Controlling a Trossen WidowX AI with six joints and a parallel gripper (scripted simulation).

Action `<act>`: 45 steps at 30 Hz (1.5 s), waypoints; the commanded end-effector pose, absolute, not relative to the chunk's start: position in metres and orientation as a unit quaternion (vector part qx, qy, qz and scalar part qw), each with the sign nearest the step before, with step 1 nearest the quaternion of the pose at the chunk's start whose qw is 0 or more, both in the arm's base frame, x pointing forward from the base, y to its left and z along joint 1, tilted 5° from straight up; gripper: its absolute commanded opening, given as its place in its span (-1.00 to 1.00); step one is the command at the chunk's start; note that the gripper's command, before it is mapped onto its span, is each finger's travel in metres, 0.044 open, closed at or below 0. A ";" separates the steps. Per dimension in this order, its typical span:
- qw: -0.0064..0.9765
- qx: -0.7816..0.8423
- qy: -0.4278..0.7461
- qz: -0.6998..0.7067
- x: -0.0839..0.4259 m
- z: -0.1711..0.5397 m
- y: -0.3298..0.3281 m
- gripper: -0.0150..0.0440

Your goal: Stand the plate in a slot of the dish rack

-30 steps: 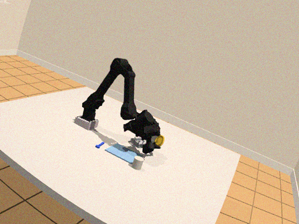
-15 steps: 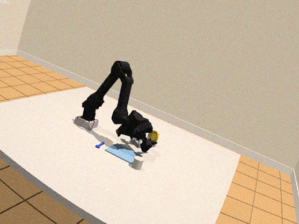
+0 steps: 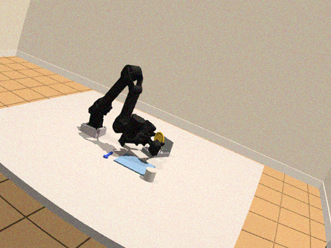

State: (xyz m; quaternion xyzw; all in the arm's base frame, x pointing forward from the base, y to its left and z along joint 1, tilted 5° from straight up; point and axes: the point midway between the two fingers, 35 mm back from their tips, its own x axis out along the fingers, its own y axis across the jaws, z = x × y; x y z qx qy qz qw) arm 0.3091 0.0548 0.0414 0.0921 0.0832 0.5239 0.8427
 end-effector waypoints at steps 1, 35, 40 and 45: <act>0.832 0.062 0.052 0.548 0.292 0.045 0.057 -0.49; 0.827 0.049 0.052 0.558 0.285 -0.001 0.067 -0.49; 0.826 0.056 0.056 0.558 0.284 0.002 0.067 -0.49; 0.826 0.056 0.056 0.558 0.284 0.002 0.067 -0.49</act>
